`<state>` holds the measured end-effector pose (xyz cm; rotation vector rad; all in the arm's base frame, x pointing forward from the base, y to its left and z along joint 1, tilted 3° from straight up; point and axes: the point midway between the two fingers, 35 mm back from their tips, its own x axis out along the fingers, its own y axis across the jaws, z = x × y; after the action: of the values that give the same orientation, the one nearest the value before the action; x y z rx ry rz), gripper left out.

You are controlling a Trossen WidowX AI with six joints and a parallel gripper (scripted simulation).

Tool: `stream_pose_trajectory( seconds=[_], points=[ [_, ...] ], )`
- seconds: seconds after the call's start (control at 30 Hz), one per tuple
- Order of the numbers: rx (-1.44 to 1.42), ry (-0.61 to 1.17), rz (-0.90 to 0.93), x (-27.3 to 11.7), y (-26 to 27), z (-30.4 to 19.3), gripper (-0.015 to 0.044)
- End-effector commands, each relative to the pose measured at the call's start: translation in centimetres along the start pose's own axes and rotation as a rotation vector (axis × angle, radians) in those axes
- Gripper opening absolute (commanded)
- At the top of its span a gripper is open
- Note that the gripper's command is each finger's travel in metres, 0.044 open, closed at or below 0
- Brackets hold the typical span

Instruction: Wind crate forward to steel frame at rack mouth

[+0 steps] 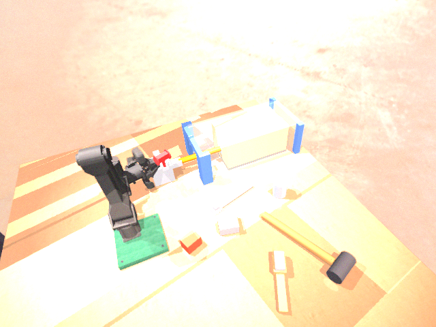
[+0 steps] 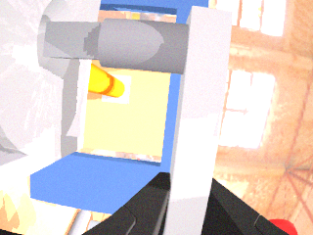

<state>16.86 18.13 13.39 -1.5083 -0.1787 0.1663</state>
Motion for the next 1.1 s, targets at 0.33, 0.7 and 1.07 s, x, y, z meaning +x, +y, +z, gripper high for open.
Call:
stream_pose_trajectory(
  seconds=[0.33,0.7,1.07],
  points=[
    [0.001,0.0,-0.002,0.0,0.16,-0.01,0.0],
    [0.001,0.0,-0.001,0.0,0.17,-0.01,0.0],
    [-0.003,0.0,0.001,0.0,0.37,-0.01,0.0053]
  ],
)
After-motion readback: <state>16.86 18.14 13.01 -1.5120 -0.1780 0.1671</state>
